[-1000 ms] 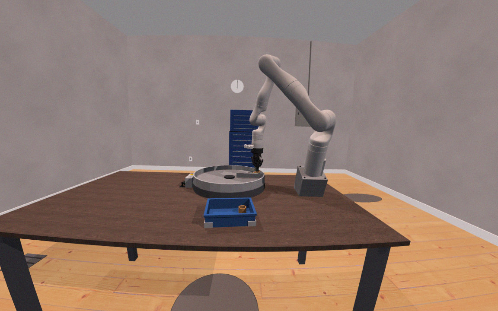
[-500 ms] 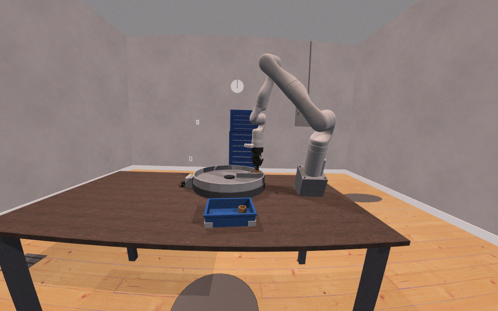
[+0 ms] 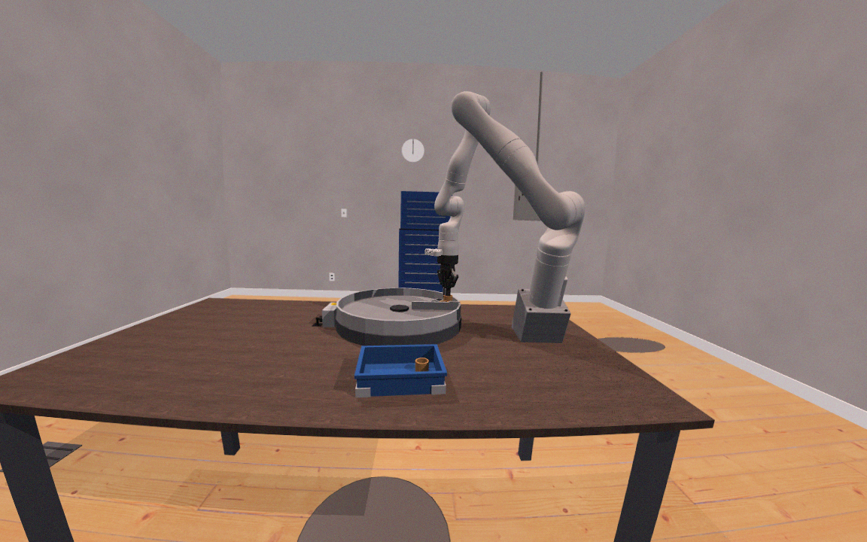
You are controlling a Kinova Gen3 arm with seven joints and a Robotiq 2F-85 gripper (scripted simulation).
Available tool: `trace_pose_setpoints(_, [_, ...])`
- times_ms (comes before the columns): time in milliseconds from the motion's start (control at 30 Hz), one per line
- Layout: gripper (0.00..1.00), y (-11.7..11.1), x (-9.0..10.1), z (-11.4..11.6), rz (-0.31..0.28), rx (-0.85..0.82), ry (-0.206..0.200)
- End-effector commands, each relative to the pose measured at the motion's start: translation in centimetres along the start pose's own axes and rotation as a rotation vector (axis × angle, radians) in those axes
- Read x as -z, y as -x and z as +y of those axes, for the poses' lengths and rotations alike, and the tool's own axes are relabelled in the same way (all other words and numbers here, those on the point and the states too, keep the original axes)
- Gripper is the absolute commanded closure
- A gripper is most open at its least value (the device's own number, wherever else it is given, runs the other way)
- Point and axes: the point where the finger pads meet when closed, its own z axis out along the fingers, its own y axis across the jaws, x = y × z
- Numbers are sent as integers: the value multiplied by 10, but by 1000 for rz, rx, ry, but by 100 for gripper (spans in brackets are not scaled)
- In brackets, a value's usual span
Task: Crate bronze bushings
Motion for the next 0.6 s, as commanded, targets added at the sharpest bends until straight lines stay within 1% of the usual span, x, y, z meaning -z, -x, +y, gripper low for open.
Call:
trace_pose_setpoints(0, [100,0,4,1,1,0,4])
trace_pose_setpoints(67, [100,0,7,1,1,0,4])
trace_pose_setpoints(467, [100,0,7,1,1,0,4])
trace_pose_setpoints(567, [100,0,12,1,1,0,4])
